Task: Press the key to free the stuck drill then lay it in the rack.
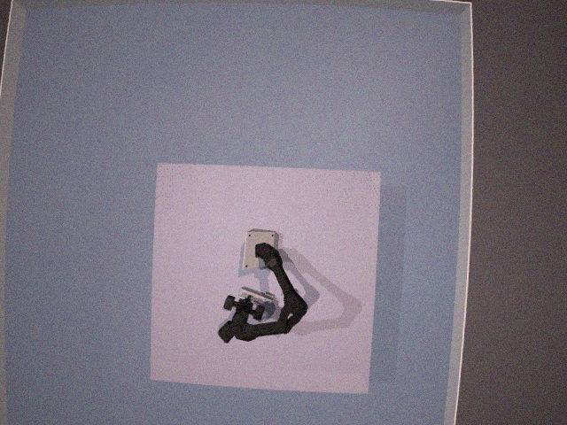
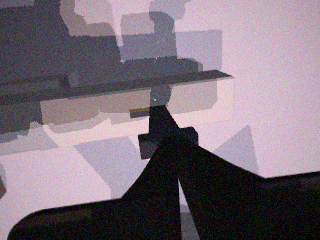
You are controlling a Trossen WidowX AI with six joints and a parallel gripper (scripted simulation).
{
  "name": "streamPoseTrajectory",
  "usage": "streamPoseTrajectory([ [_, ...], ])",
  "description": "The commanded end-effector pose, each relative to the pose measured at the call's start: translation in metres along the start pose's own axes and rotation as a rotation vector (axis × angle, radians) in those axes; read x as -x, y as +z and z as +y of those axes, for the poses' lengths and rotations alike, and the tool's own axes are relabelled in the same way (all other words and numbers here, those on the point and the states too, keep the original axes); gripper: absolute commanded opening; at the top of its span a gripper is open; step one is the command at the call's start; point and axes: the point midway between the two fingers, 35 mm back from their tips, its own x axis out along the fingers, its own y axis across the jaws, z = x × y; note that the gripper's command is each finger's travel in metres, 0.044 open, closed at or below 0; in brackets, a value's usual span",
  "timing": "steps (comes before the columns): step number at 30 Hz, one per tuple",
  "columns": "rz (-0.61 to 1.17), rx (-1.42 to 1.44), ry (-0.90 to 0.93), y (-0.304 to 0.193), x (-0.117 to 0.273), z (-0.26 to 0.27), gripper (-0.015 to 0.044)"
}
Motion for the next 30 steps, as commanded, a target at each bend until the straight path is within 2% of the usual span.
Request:
streamPoseTrajectory([
  [1, 0.021, -0.002, 0.004, -0.0012, -0.0083, 0.0013, 0.0000],
  [30, 0.021, -0.002, 0.004, -0.0056, -0.0171, 0.0030, 0.0000],
])
